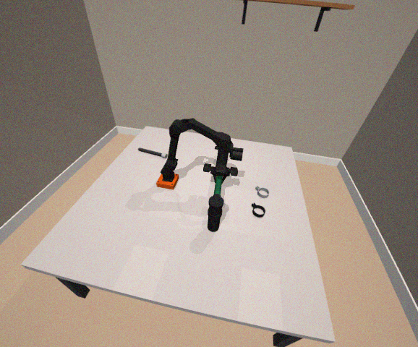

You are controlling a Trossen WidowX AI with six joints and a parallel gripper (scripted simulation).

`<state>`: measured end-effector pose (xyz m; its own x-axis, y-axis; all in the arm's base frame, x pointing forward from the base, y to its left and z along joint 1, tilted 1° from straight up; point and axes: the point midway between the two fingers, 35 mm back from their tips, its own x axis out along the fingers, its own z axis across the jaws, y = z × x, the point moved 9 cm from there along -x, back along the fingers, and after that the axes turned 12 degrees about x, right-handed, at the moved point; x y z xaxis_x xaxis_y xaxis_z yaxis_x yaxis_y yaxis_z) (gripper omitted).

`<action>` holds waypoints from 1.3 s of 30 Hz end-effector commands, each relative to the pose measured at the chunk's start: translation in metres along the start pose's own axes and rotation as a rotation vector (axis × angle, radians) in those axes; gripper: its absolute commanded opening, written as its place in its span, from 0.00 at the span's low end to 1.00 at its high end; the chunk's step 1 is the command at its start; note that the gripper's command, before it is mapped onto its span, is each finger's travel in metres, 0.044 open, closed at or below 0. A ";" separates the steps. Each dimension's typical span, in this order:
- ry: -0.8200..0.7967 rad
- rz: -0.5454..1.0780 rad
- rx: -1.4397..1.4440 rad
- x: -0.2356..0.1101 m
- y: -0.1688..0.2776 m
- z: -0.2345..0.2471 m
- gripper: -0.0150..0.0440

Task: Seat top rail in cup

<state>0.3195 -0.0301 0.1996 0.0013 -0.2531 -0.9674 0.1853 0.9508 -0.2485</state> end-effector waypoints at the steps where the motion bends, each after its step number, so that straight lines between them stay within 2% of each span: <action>1: -0.001 0.001 0.000 0.000 0.000 0.000 0.25; 39: -0.001 -0.001 0.000 0.004 -0.020 0.004 0.25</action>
<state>0.3198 -0.0456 0.1991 -0.0016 -0.2422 -0.9702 0.1843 0.9535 -0.2384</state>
